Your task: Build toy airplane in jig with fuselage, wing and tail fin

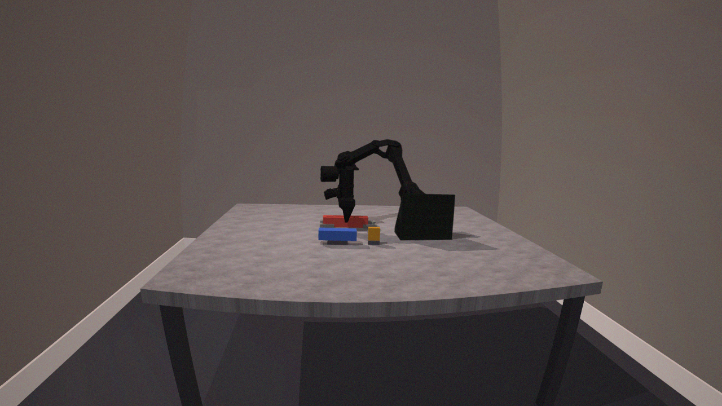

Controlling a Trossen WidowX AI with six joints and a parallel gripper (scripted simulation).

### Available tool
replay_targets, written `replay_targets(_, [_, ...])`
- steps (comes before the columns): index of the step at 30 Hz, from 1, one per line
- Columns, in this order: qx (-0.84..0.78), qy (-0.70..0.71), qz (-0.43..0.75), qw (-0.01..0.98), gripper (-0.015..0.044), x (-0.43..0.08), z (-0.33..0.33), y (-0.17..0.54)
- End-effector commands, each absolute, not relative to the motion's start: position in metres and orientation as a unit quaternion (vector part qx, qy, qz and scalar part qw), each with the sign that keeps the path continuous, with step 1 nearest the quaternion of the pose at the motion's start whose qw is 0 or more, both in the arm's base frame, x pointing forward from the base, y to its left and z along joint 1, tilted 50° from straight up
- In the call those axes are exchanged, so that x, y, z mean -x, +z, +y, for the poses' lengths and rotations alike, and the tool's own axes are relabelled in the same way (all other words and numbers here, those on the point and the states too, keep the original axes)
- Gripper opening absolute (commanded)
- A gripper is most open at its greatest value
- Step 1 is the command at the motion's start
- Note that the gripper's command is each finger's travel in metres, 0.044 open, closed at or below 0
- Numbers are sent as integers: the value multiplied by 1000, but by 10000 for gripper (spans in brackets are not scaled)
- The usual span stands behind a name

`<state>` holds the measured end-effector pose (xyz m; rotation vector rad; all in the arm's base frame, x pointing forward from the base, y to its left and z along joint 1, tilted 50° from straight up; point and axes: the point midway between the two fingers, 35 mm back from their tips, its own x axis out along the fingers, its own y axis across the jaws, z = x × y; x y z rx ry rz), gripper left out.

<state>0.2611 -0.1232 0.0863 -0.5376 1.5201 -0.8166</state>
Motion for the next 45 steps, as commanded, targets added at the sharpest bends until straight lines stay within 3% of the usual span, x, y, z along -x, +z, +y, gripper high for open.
replay_targets(1, [231,-352,660,622,440,-268,-107,98])
replay_targets(7, [235,-353,659,621,440,-274,-46,151])
replay_targets(16, [228,-360,655,624,440,-282,-45,150])
replay_targets(26, [226,-351,659,625,440,-335,43,46])
replay_targets(33, [224,-358,655,627,440,-342,98,-37])
replay_targets(45, [224,-359,654,627,440,-338,69,-66])
